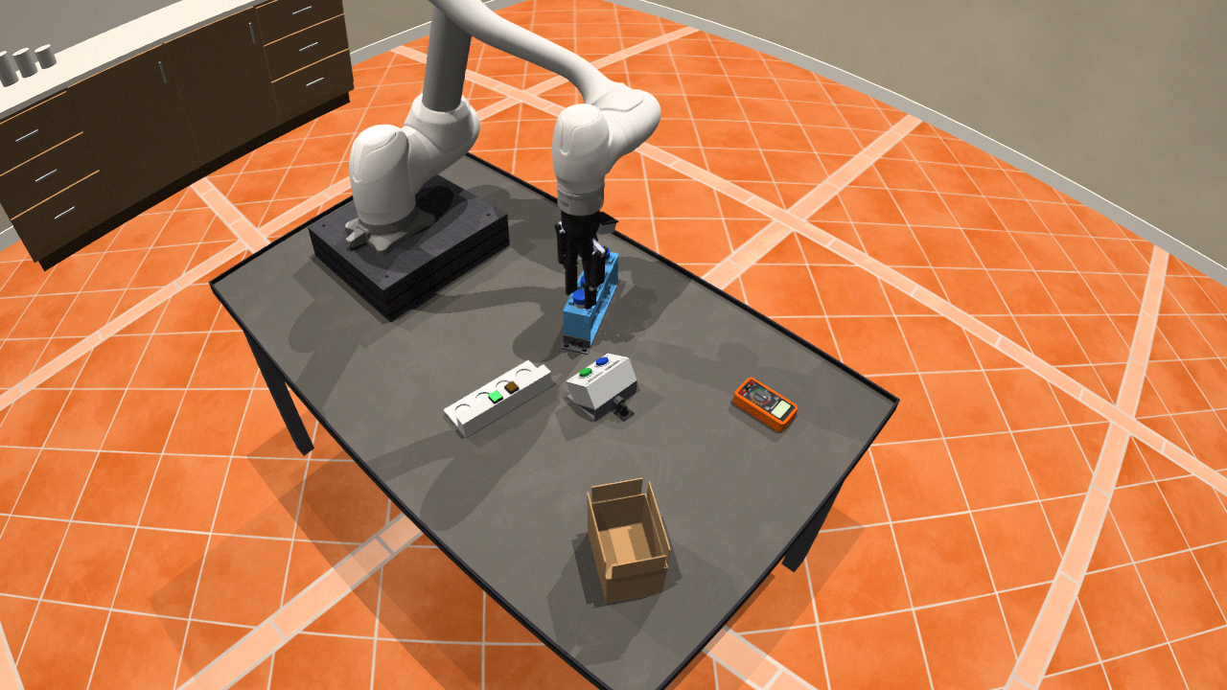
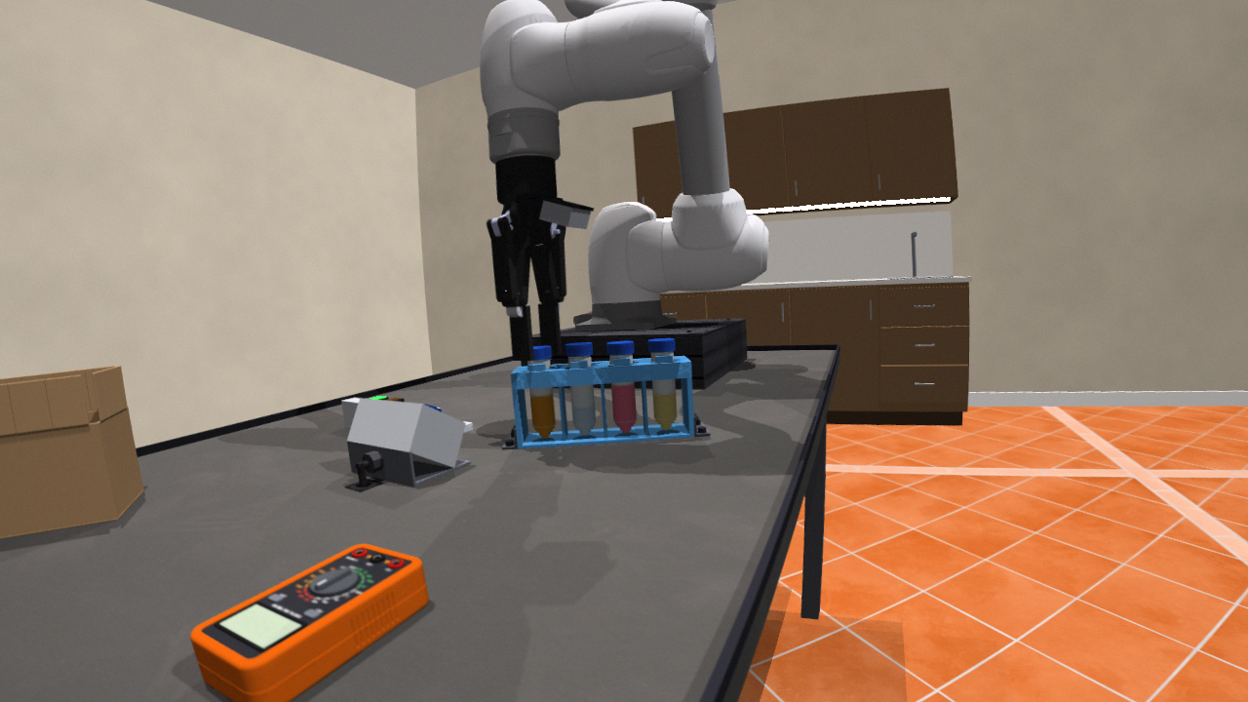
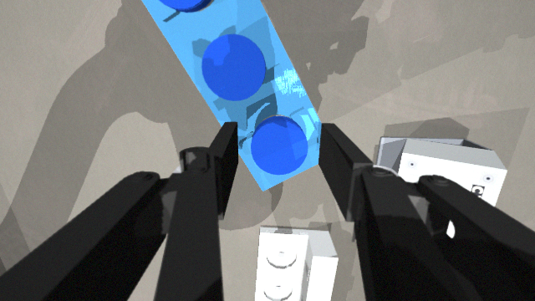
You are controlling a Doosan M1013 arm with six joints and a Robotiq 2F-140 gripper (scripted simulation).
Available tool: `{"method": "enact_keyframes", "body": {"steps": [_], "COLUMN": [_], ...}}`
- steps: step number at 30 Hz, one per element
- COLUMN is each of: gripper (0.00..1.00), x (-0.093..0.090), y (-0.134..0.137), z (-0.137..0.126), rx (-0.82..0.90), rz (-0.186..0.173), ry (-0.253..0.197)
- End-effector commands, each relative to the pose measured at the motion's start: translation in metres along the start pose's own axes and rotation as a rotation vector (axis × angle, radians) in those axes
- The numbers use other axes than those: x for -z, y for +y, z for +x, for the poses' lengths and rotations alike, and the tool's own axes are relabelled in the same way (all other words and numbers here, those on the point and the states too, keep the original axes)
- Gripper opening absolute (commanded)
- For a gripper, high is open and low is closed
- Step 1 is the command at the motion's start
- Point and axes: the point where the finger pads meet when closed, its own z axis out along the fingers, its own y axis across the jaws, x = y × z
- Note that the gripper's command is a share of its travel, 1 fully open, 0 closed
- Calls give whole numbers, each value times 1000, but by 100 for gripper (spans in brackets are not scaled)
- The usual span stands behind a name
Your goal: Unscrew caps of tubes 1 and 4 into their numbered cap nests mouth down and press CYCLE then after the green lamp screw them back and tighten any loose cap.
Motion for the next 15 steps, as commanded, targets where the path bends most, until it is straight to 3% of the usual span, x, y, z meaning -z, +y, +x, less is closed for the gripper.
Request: {"method": "enact_keyframes", "body": {"steps": [1,9,15], "gripper": [41,41,41], "x": [1,1,1], "y": [0,0,0], "z": [0,0,0], "rx": [0,0,427], "rz": [-1,-1,-1], "ry": [1,1,0]}}
